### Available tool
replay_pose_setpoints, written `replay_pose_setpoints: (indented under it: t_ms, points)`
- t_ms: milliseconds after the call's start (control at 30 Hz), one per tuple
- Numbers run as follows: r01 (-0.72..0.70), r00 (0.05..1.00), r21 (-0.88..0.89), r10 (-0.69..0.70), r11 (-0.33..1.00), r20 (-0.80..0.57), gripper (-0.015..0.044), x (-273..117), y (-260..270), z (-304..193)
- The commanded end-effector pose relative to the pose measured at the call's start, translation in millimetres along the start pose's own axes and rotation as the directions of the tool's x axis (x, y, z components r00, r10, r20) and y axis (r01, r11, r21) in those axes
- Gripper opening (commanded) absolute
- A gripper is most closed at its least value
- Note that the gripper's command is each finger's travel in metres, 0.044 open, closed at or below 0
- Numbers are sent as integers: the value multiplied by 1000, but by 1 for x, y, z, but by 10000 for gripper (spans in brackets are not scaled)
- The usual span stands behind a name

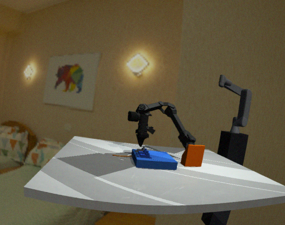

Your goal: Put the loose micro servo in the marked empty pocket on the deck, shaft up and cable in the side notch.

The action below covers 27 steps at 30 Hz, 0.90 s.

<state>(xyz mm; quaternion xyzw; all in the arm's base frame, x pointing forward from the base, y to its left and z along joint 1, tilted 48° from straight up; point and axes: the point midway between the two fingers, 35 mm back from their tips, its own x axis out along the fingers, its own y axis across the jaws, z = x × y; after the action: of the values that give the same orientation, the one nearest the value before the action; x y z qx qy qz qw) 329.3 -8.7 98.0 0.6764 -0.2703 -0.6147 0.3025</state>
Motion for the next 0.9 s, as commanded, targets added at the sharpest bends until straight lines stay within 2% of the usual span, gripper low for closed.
replay_pose_setpoints:
  t_ms: [0, 133, 333, 567, 867]
  points:
    - [5, 1000, 10, -5, 1000, 1, 188, -4, 0, 0]
    - [10, 1000, 0, -10, 1000, -2, 293, -20, -4, 21]
    - [10, 1000, 2, -10, 1000, 6, 440, -64, -1, 97]
    - [15, 1000, 1, -15, 1000, -4, 440, -72, 0, 106]
    - [96, 990, -26, -98, 995, -106, 440, -109, -2, 102]
